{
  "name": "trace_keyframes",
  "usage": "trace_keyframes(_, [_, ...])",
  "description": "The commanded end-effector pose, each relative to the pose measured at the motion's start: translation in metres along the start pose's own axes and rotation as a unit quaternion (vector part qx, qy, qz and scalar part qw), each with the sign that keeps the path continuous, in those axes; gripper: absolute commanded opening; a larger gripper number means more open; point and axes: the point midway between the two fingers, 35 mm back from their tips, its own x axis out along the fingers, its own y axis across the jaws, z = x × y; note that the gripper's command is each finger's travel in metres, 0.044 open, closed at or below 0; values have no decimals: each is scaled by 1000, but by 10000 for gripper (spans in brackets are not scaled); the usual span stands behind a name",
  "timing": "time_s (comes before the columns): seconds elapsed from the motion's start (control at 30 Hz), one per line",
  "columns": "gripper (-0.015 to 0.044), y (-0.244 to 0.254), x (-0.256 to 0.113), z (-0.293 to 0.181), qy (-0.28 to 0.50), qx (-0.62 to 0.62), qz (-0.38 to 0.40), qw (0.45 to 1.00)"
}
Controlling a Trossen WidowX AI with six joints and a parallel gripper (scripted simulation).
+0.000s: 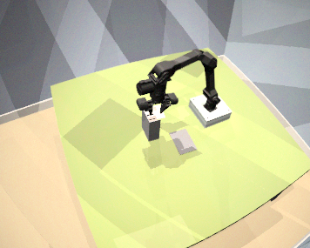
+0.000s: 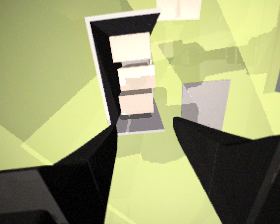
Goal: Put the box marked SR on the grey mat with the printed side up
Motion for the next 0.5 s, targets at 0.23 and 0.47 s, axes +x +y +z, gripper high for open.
trace_keyframes(0.23, [237, 0, 0, 0, 0, 0, 0, 1000])
trace_keyframes(0.47, [106, 0, 0, 2, 0, -48, 22, 999])
